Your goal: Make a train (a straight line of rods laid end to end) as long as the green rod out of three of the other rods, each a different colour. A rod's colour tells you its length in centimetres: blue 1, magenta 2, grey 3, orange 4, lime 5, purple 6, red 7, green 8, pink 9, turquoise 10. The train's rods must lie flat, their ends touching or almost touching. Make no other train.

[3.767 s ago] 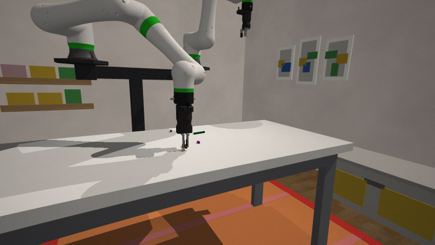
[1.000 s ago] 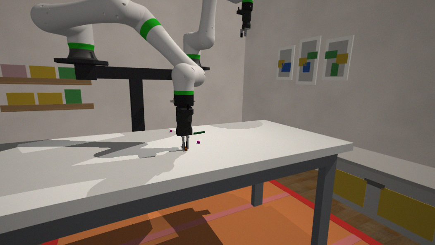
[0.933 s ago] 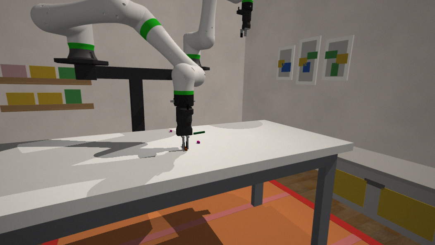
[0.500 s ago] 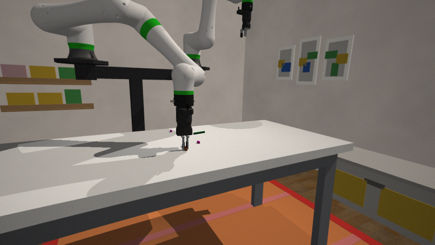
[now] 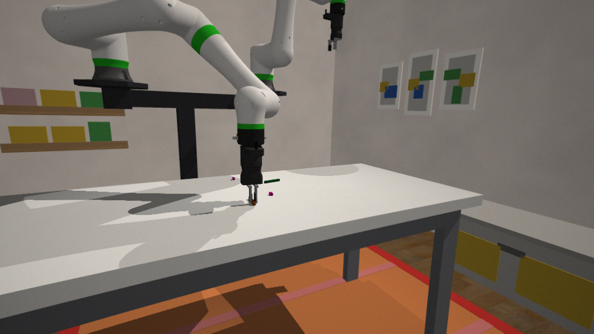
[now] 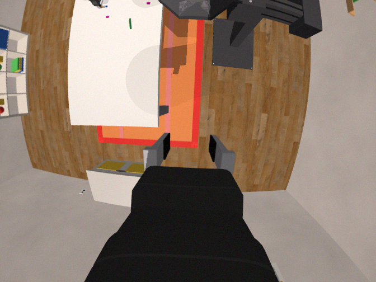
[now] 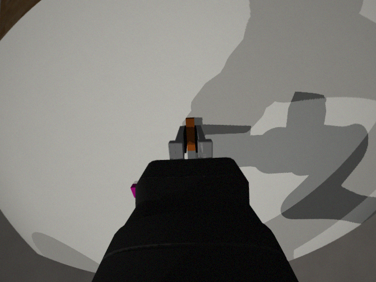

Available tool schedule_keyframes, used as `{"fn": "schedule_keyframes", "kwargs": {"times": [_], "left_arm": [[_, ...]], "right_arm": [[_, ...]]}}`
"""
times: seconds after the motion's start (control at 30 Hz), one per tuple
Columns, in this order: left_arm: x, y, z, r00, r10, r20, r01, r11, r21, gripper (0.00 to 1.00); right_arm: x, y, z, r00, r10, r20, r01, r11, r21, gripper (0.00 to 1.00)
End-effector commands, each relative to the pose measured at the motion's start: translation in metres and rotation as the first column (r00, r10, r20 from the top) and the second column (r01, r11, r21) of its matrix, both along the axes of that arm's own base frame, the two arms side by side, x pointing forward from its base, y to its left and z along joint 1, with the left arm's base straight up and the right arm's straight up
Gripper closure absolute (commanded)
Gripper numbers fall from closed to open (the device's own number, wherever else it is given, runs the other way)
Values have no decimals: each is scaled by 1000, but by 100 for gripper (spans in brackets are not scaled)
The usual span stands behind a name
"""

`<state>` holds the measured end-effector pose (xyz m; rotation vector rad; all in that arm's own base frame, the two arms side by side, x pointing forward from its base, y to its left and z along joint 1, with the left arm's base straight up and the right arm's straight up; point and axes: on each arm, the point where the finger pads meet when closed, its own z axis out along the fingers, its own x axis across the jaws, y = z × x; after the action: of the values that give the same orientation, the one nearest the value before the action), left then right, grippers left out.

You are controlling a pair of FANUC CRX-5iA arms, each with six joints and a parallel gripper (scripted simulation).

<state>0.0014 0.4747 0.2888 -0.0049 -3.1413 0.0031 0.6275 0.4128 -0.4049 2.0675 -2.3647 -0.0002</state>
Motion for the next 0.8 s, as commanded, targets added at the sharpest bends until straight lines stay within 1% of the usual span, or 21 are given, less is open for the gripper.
{"fn": "schedule_keyframes", "kwargs": {"times": [0.0, 0.2, 0.23, 0.3, 0.33, 0.47, 0.5, 0.57, 0.6, 0.67, 0.7, 0.77], "left_arm": [[0, 0, 1, 1000, 0, 0, 0, 1000, 2, 0], [0, 0, 1, 1000, 0, 0, 0, 1000, 2, 0], [0, 0, 1, 1000, 0, 0, 0, 1000, 2, 0], [0, 0, 1, 1000, 0, 0, 0, 1000, 2, 0], [0, 0, 1, 1000, 0, 0, 0, 1000, 2, 0], [0, 0, 1, 1000, 0, 0, 0, 1000, 2, 0], [0, 0, 1, 1000, 0, 0, 0, 1000, 2, 0], [0, 0, 1, 1000, 0, 0, 0, 1000, 2, 0], [0, 0, 1, 1000, 0, 0, 0, 1000, 2, 0], [0, 0, 1, 1000, 0, 0, 0, 1000, 2, 0], [0, 0, 1, 1000, 0, 0, 0, 1000, 2, 0], [0, 0, 1, 1000, 0, 0, 0, 1000, 2, 0]], "right_arm": [[1, 1, 1, 1000, 0, 2, 0, 1000, 1, 76], [1, 1, 1, 1000, 0, 2, 0, 1000, 1, 76], [1, 1, 1, 1000, 0, 2, 0, 1000, 1, 70], [1, 1, 1, 1000, 0, 2, 0, 1000, 1, 70], [1, 1, 1, 1000, 0, 2, 0, 1000, 1, 64], [1, 1, 1, 1000, 0, 2, 0, 1000, 1, 64], [1, 1, 1, 1000, 0, 2, 0, 1000, 1, 58], [1, 1, 1, 1000, 0, 2, 0, 1000, 1, 58], [1, 1, 1, 1000, 0, 2, 0, 1000, 1, 52], [1, 1, 1, 1000, 0, 2, 0, 1000, 1, 52], [1, 1, 1, 1000, 0, 2, 0, 1000, 1, 46], [1, 1, 1, 1000, 0, 2, 0, 1000, 1, 46]]}}
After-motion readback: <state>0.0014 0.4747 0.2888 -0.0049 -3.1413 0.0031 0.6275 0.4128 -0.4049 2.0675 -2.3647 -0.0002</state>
